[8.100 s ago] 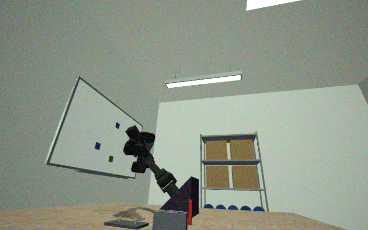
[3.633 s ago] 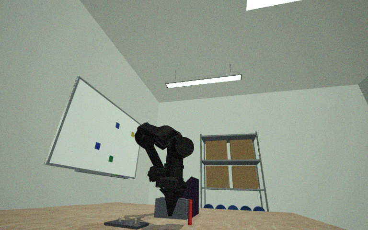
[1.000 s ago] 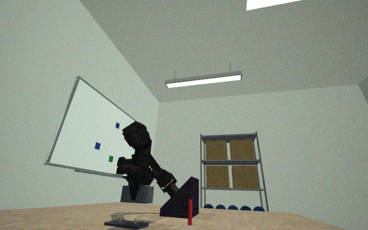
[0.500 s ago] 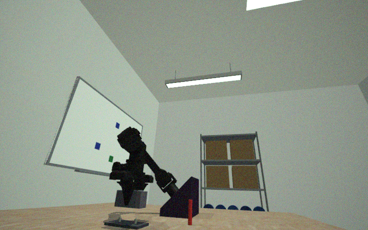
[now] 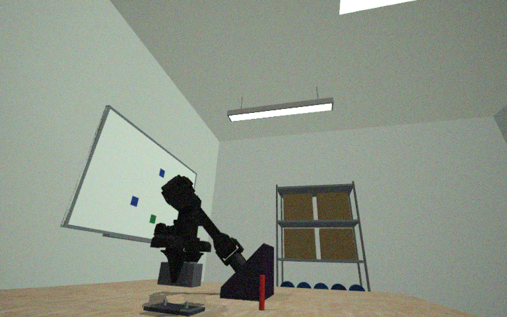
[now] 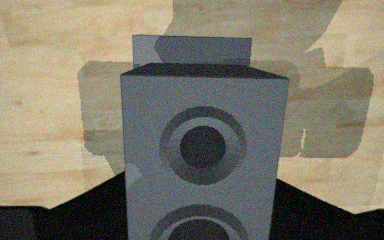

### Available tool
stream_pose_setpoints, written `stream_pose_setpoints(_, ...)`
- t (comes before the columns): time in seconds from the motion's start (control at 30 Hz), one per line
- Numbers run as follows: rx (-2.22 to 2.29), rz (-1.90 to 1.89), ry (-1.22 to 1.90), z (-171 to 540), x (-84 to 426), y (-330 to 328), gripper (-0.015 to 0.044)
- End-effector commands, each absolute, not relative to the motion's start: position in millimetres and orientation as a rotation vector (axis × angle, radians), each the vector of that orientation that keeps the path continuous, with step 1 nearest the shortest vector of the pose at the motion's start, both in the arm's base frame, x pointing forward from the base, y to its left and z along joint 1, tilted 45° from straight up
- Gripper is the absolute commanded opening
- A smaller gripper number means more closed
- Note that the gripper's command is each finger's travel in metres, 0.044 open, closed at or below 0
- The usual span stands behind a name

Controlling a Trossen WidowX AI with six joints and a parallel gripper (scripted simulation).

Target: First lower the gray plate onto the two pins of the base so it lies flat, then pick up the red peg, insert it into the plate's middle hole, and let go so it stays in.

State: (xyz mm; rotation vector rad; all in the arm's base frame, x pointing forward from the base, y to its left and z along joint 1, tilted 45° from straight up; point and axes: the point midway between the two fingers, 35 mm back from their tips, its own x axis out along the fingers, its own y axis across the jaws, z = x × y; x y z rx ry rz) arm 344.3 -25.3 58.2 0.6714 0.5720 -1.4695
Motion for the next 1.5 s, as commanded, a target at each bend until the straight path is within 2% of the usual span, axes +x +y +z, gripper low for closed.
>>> stream_pose_setpoints(0.0, 0.669, -1.466, 0.57, 59, 345, -26, 0.0)
stream_pose_setpoints(1.47, 0.677, -1.463, 0.566, 35, 347, -52, 0.0)
